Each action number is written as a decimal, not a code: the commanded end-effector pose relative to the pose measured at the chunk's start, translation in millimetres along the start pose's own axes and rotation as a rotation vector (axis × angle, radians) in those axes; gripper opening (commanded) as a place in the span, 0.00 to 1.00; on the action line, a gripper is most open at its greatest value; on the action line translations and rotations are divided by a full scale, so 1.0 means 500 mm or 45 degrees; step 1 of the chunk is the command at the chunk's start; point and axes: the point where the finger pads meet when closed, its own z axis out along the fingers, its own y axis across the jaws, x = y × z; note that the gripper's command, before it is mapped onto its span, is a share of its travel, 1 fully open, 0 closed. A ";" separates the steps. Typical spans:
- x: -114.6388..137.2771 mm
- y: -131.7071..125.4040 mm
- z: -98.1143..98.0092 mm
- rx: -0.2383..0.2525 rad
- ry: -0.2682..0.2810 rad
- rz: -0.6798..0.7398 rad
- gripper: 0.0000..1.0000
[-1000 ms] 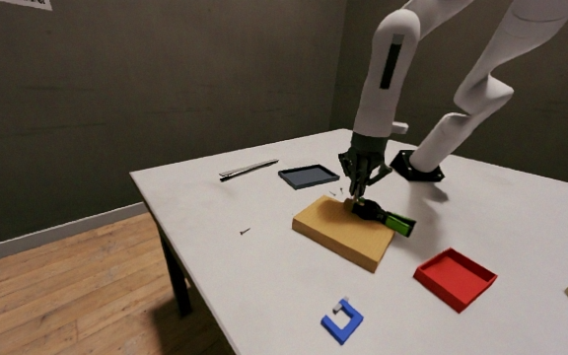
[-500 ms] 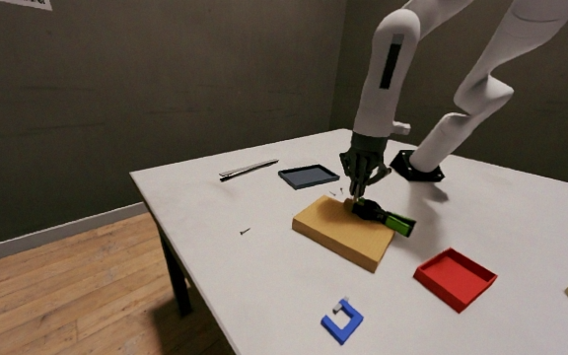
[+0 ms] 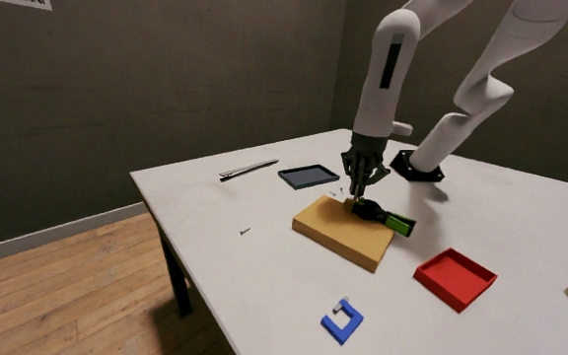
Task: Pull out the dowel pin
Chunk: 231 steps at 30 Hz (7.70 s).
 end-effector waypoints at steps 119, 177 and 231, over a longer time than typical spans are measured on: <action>-0.004 0.006 -0.007 -0.008 -0.005 -0.049 0.10; -0.005 0.006 -0.007 -0.007 -0.007 -0.426 0.10; -0.005 0.006 -0.008 -0.006 -0.008 -0.741 0.10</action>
